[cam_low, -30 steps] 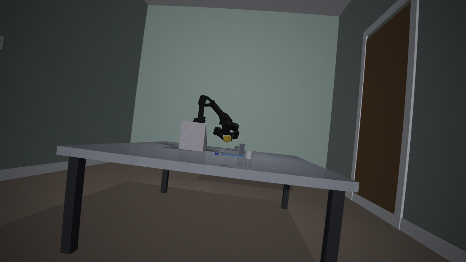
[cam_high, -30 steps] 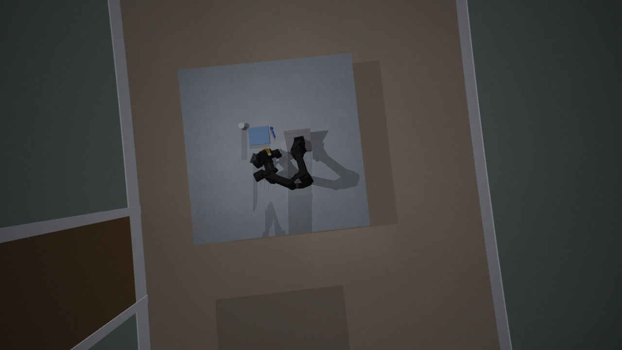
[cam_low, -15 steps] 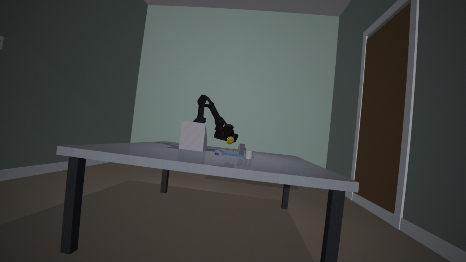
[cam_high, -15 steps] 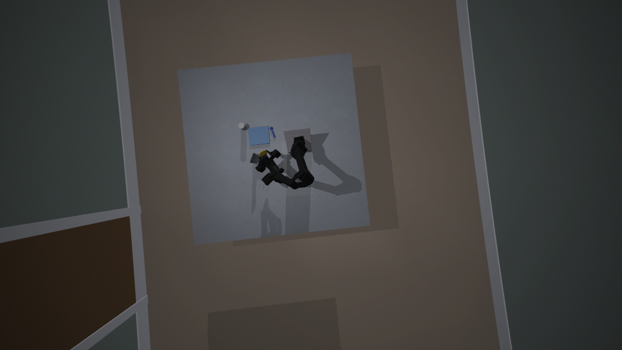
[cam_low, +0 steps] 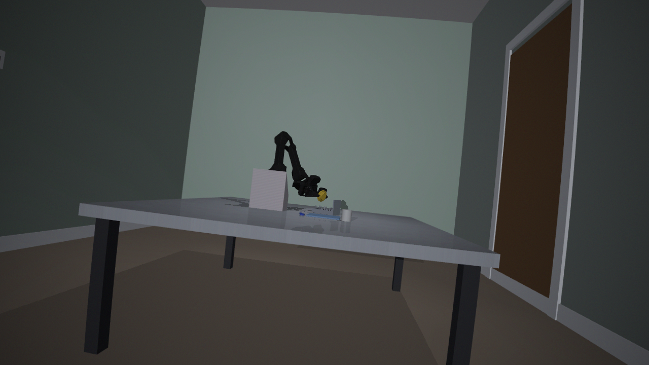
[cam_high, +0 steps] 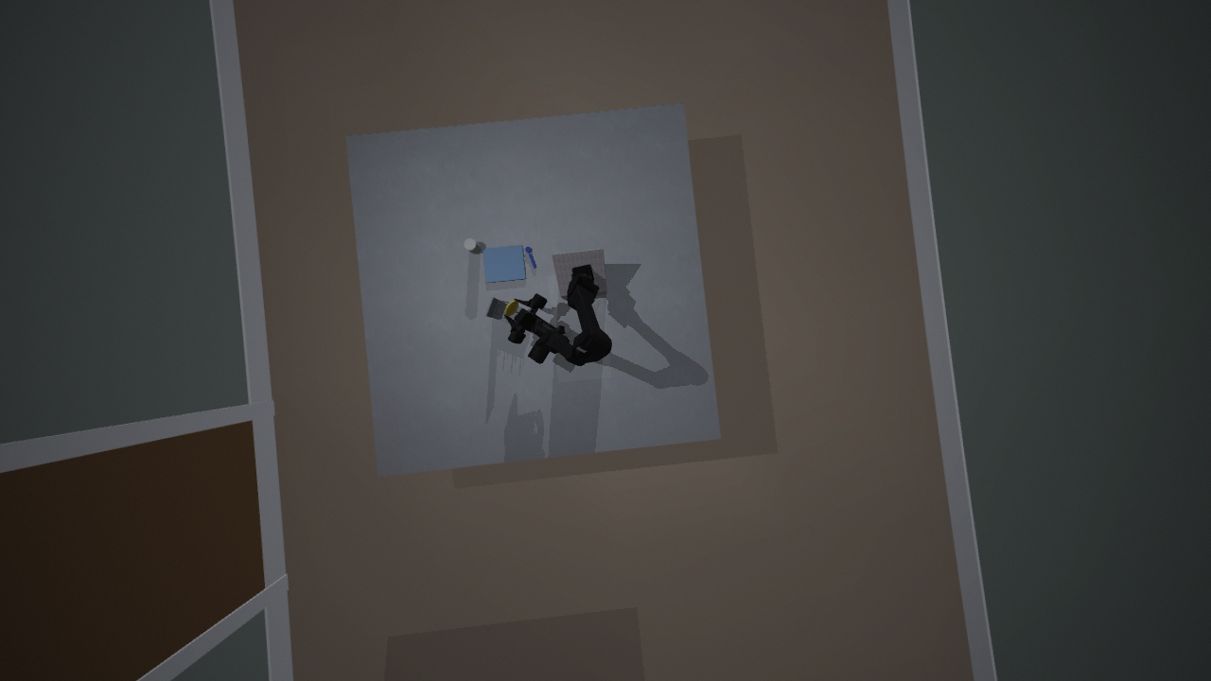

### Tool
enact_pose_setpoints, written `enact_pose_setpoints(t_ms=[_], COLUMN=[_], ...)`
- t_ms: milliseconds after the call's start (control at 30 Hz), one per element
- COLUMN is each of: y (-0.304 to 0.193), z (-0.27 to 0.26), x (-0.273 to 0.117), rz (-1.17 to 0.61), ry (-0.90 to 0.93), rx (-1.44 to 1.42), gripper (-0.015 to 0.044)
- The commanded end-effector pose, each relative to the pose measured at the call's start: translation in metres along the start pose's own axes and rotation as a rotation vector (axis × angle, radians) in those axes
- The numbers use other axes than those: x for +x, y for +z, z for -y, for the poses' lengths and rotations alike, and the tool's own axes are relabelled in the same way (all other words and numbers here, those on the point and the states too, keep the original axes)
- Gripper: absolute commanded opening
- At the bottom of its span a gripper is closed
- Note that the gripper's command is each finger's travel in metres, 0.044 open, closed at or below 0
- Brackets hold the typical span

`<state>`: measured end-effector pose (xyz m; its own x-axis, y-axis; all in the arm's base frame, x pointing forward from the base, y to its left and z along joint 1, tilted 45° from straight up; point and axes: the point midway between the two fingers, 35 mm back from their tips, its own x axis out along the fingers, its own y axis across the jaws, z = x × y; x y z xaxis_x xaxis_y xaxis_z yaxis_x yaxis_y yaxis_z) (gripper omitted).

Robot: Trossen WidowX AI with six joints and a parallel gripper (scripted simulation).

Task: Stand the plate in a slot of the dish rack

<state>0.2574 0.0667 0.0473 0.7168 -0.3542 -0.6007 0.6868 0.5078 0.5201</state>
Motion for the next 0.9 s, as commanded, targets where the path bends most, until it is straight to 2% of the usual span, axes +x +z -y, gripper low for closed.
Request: enact_pose_setpoints(t_ms=[0, 300, 867], y=[-0.001, -0.002, -0.015], z=[-0.004, -0.010, -0.013], x=[-0.007, -0.026, -0.020], rz=[0.052, 0.147, 0.145], ry=[0.068, 0.209, 0.208], rx=[0.004, 0.023, 0.021], gripper=[0.0000, 0.0000, 0.0000])
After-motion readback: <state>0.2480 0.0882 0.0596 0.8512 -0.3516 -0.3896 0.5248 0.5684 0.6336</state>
